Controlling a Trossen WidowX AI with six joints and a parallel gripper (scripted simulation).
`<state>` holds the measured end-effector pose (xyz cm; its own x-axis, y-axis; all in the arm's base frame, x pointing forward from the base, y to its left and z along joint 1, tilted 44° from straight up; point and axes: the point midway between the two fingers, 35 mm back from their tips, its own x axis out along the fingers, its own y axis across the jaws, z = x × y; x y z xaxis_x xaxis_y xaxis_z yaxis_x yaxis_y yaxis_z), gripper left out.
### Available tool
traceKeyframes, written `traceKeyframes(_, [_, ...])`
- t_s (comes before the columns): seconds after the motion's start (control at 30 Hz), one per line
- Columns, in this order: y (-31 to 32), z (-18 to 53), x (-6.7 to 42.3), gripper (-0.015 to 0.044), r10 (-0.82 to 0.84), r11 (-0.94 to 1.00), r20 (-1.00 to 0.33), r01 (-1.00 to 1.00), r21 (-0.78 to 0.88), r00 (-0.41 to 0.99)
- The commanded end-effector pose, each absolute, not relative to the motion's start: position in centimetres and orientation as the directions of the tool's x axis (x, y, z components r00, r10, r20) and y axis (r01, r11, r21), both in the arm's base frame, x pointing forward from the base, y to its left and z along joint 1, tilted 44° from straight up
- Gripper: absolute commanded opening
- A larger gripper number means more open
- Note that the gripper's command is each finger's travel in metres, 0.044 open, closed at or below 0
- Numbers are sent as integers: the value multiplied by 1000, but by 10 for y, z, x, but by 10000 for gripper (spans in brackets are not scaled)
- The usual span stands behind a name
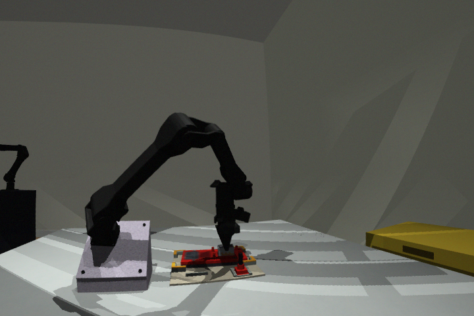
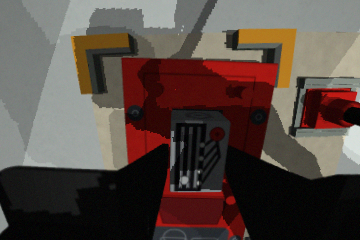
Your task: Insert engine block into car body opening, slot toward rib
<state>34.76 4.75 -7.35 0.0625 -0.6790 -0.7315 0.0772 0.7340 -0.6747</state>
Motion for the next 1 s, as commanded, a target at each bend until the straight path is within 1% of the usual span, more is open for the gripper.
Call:
traceKeyframes(0.0, [48, -73, 348, 237, -679, 734, -732, 77, -675, 63])
traceKeyframes(0.23, [48, -73, 348, 421, -679, 734, -732, 77, -675, 63])
traceKeyframes(0.27, [48, -73, 348, 440, -679, 734, -732, 77, -675, 63])
traceKeyframes(0.97, [48, -73, 348, 440, -679, 734, -732, 77, -675, 63])
